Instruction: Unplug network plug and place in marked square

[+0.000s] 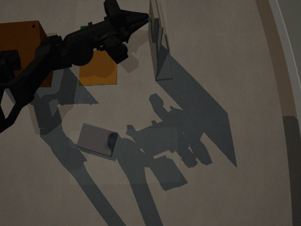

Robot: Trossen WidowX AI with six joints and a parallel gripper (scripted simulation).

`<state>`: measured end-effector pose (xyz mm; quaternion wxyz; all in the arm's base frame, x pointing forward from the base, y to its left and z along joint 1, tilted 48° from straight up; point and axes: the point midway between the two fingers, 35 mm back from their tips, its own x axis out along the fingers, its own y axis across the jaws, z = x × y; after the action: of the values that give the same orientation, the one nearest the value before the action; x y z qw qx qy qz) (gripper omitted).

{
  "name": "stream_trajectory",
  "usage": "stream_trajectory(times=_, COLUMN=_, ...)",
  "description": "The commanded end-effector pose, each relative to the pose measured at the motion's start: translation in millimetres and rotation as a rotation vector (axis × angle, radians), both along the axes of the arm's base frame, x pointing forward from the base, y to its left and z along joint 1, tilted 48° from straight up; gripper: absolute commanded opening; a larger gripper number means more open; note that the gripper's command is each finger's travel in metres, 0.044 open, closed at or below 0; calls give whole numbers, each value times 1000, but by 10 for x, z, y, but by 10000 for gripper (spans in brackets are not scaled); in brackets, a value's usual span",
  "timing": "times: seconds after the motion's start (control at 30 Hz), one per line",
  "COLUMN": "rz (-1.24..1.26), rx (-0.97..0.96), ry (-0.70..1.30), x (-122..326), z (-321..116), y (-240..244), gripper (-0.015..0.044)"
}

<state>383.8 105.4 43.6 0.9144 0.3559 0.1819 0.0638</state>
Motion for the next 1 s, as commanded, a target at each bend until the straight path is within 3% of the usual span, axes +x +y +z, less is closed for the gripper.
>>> stream_trajectory(times=0.0, rz=3, rx=-5, ry=1, x=2, z=-5, y=2, gripper=63)
stream_trajectory(times=0.33, rz=3, rx=-5, ry=1, x=2, z=-5, y=2, gripper=0)
stream_trajectory(times=0.97, rz=3, rx=-5, ry=1, x=-88, z=9, y=-12, gripper=0)
